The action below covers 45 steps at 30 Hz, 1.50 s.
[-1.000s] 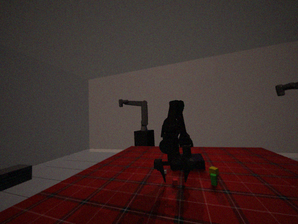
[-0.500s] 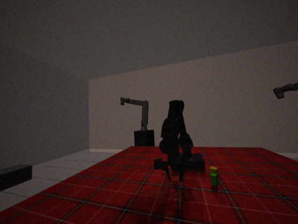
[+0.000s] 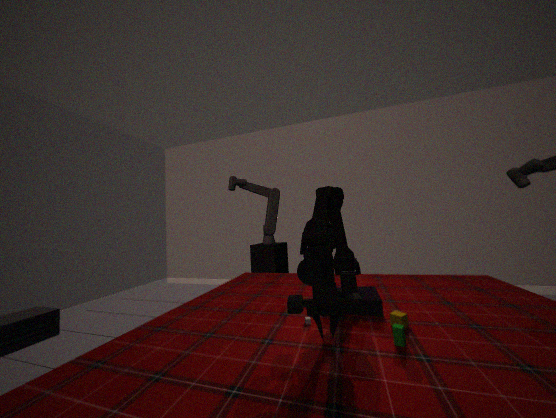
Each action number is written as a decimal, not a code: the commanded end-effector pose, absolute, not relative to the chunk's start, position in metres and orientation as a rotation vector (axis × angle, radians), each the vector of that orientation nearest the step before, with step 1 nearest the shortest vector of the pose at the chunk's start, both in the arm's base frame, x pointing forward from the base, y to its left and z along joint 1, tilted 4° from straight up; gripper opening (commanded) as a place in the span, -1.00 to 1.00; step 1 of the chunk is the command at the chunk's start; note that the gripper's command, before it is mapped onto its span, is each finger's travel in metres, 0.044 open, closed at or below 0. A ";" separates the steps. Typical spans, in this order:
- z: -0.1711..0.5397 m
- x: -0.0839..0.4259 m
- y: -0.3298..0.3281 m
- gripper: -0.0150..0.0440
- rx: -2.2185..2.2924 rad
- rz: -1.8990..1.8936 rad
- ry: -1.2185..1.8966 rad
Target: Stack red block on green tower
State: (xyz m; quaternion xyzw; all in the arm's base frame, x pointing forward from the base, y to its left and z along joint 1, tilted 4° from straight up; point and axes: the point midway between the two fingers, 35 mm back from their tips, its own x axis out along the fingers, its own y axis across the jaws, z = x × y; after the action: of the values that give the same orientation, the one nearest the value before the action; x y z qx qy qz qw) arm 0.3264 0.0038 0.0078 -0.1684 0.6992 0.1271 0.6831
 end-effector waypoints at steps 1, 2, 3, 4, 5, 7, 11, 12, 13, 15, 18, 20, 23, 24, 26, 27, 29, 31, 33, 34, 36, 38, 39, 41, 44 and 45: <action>0.026 0.329 0.005 -0.49 -0.383 0.283 1.556; 0.032 0.329 0.005 -0.49 -0.383 0.283 1.556; 0.037 0.329 0.006 -0.49 -0.383 0.283 1.556; 0.042 0.329 0.006 -0.49 -0.383 0.283 1.556; 0.048 0.329 0.006 -0.49 -0.383 0.283 1.556; 0.059 0.329 0.007 -0.49 -0.383 0.283 1.556; 0.081 0.329 0.009 -0.49 -0.383 0.283 1.556; 0.086 0.329 0.009 -0.49 -0.383 0.283 1.556; 0.091 0.329 0.009 -0.49 -0.383 0.283 1.556; 0.101 0.329 0.010 -0.49 -0.383 0.283 1.556; 0.115 0.329 0.011 -0.49 -0.382 0.283 1.556; 0.120 0.328 0.011 -0.49 -0.382 0.283 1.556; 0.118 0.330 0.011 -0.49 -0.384 0.287 1.552; 0.119 0.330 0.011 -0.49 -0.384 0.286 1.554; 0.121 0.330 0.011 -0.49 -0.382 0.283 1.556; 0.121 0.329 0.012 -0.49 -0.382 0.283 1.556; 0.120 0.328 0.020 -0.49 -0.382 0.284 1.556; 0.120 0.327 0.031 -0.49 -0.380 0.285 1.555; 0.119 0.324 0.042 -0.49 -0.379 0.287 1.555; 0.119 0.323 0.048 -0.49 -0.379 0.287 1.555; 0.118 0.320 0.059 -0.49 -0.378 0.288 1.555; 0.118 0.317 0.070 -0.49 -0.377 0.289 1.555; 0.117 0.315 0.075 -0.49 -0.376 0.290 1.555; 0.117 0.311 0.086 -0.49 -0.375 0.291 1.555; 0.116 0.305 0.102 -0.49 -0.374 0.292 1.555; 0.116 0.302 0.107 -0.49 -0.374 0.293 1.555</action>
State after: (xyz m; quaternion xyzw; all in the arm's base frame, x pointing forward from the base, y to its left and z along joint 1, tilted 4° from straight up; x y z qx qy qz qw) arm 0.3084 0.0945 0.1168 -0.1696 0.6941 0.1304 0.6873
